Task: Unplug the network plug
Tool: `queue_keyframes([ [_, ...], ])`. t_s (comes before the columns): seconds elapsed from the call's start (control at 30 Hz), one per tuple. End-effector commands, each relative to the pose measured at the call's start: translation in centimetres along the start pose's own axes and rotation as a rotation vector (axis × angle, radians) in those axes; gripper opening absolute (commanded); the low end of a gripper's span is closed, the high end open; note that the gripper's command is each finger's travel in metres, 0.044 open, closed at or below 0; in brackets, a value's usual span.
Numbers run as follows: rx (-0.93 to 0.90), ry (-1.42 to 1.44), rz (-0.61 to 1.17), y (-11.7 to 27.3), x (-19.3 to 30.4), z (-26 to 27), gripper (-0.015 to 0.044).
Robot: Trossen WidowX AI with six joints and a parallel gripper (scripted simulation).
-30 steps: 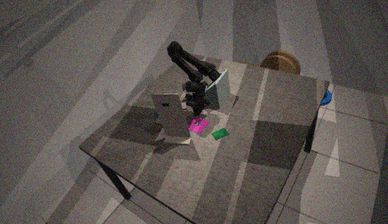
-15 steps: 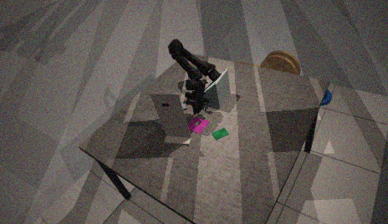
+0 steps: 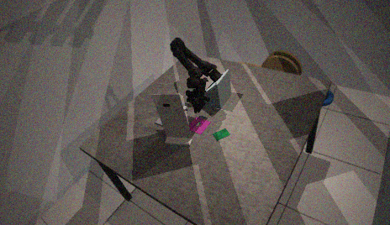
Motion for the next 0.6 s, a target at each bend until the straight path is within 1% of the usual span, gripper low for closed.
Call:
queue_keyframes([
  [0.0, -0.004, -0.007, -0.005, 0.4, -0.1, 0.3, 0.0156],
  [0.4, -0.004, 0.001, -0.002, 1.2, 0.0, 0.5, 0.0156],
  [0.57, 0.001, -0.001, 0.002, 1.9, 0.4, 1.3, 0.0156],
])
Point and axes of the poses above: the point midway between the two fingers, 35 mm back from their tips, its own y axis back along the fingers, its own z axis across the jaws, x = y × z, the point moved 8 cm from there along y, back along the fingers, and after that the axes turned 11 degrees about -y, right-handed, at the moved point
